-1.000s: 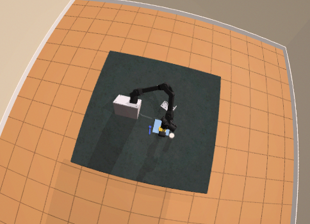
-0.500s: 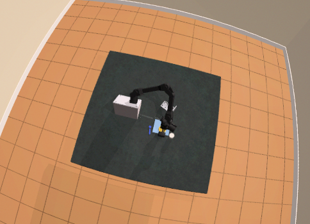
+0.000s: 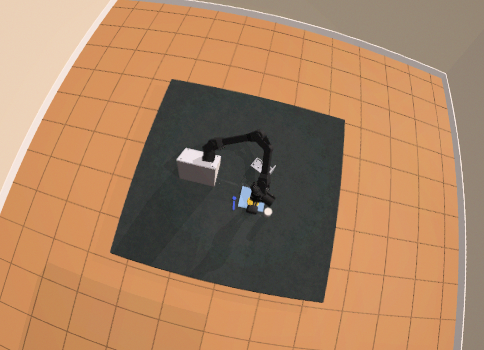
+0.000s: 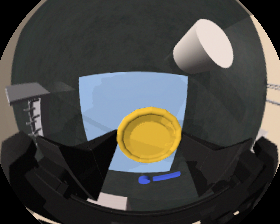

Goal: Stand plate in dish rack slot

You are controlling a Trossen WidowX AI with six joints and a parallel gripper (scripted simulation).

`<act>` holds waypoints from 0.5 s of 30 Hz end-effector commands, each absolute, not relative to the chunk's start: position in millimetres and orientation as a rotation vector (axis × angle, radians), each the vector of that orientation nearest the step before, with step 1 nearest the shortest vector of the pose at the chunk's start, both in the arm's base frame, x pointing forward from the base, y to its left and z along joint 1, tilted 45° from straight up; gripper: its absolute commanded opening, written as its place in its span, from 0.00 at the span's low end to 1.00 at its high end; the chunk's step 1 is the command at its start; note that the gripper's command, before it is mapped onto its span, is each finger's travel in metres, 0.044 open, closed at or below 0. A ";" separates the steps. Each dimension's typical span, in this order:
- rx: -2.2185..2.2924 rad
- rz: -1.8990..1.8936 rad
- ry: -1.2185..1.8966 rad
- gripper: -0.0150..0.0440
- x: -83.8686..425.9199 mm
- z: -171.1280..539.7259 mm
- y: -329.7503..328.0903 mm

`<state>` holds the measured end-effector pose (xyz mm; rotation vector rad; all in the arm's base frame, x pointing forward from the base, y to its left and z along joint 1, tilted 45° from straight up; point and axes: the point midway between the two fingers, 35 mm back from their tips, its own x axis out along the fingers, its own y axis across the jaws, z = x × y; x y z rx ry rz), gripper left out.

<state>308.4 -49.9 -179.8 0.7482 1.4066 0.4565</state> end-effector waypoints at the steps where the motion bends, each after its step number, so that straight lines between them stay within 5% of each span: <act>1: 0.740 0.449 1.400 0.52 311.7 -168.4 -66.3; 7: 0.736 0.442 1.401 0.25 310.9 -142.0 -97.6; 15: 0.735 0.441 1.403 0.25 302.5 -102.6 -137.7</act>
